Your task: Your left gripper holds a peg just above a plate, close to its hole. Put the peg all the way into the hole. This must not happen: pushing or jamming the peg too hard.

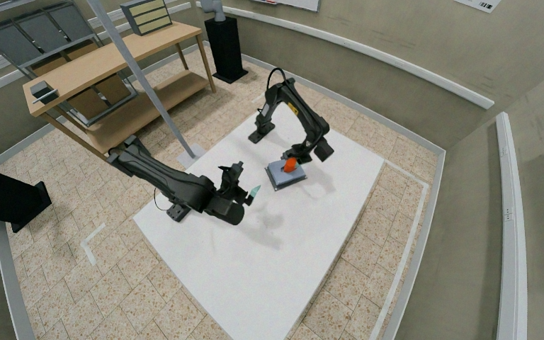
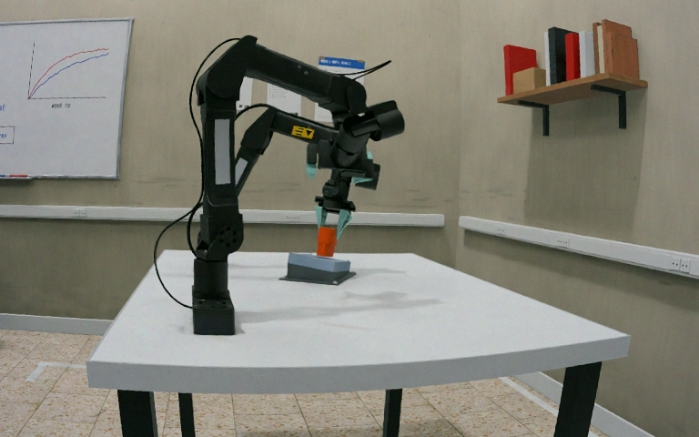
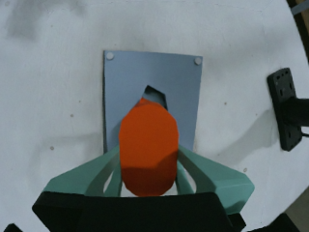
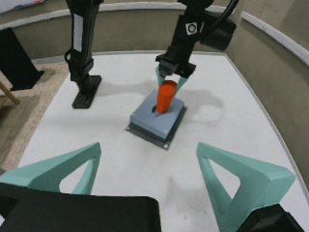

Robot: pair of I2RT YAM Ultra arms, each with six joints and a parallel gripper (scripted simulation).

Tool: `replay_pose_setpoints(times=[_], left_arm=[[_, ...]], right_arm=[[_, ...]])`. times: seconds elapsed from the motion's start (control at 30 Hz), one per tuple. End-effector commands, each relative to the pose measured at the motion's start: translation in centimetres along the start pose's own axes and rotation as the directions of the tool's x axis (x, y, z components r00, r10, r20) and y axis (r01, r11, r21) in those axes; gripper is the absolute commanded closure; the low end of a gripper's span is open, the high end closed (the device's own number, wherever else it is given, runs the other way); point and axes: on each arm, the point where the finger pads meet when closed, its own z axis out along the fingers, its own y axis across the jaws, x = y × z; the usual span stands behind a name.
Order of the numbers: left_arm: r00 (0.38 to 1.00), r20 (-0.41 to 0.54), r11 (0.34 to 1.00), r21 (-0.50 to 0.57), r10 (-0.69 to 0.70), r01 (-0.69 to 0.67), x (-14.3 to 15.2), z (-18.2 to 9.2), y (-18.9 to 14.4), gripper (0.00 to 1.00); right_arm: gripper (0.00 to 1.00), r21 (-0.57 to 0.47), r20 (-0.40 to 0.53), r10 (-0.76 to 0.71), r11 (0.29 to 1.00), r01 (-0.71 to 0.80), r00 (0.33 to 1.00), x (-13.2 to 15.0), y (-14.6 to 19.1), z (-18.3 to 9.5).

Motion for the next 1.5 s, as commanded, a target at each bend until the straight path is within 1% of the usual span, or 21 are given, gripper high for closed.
replay_pose_setpoints(times=[0.0, 0.07, 0.17, 0.23, 0.3, 0.5, 0.57, 0.67, 0.77, 0.87, 1.37, 1.47], left_arm=[[0.998, 0.041, 0.999, -0.025, 0.036, -0.035, -1.6, -1.4, 0.1, 0.60], [0.998, 0.041, 0.999, -0.025, 0.036, -0.035, -1.6, -1.4, 0.1, 0.60], [0.996, 0.072, 0.999, -0.003, 0.048, -0.048, -2.3, -1.3, -0.5, 0.60], [0.995, 0.078, 0.998, -0.018, 0.066, -0.065, -3.0, -2.1, -0.9, 0.60], [0.994, 0.082, 0.997, -0.017, 0.071, -0.070, -3.2, -2.1, -0.9, 0.60], [0.997, 0.059, 0.998, -0.024, 0.059, -0.057, -3.0, -1.9, -0.7, 0.60], [0.999, 0.029, 0.999, -0.029, 0.036, -0.035, -2.7, -1.6, -0.9, 0.60], [0.999, 0.036, 1.000, -0.007, 0.023, -0.023, -2.2, -1.1, -0.7, 0.60], [0.999, 0.038, 1.000, -0.009, 0.019, -0.019, -1.9, -1.1, -0.7, 0.60], [0.999, 0.043, 0.999, -0.029, 0.022, -0.021, -2.1, -1.6, -0.2, 0.60], [0.998, 0.045, 0.999, -0.031, 0.033, -0.032, -2.3, -1.5, -0.1, 0.60], [0.998, 0.047, 0.998, -0.043, 0.043, -0.041, -2.2, -1.8, -0.5, 0.60]], right_arm=[[0.00, -0.013, 0.034, -0.024, 1.000, 0.024, 0.999, -1.6, 0.3, -0.5], [0.00, -0.013, 0.034, -0.024, 1.000, 0.024, 0.999, -1.6, 0.3, -0.5], [0.00, -0.013, 0.034, -0.024, 1.000, 0.024, 0.999, -1.6, 0.3, -0.5], [0.00, -0.013, 0.034, -0.024, 1.000, 0.024, 0.999, -1.6, 0.3, -0.5], [0.00, -0.013, 0.034, -0.024, 1.000, 0.024, 0.999, -1.6, 0.3, -0.5], [0.00, -0.013, 0.034, -0.024, 1.000, 0.024, 0.999, -1.6, 0.3, -0.5], [0.00, -0.013, 0.034, -0.024, 1.000, 0.024, 0.999, -1.6, 0.3, -0.5], [0.00, -0.013, 0.034, -0.024, 1.000, 0.024, 0.999, -1.6, 0.3, -0.5], [0.00, -0.013, 0.034, -0.024, 1.000, 0.024, 0.999, -1.6, 0.3, -0.5], [0.00, -0.013, 0.034, -0.024, 1.000, 0.024, 0.999, -1.6, 0.3, -0.5], [0.00, -0.013, 0.034, -0.024, 1.000, 0.024, 0.999, -1.6, 0.3, -0.5], [0.00, -0.013, 0.034, -0.024, 1.000, 0.024, 0.999, -1.6, 0.3, -0.5]])
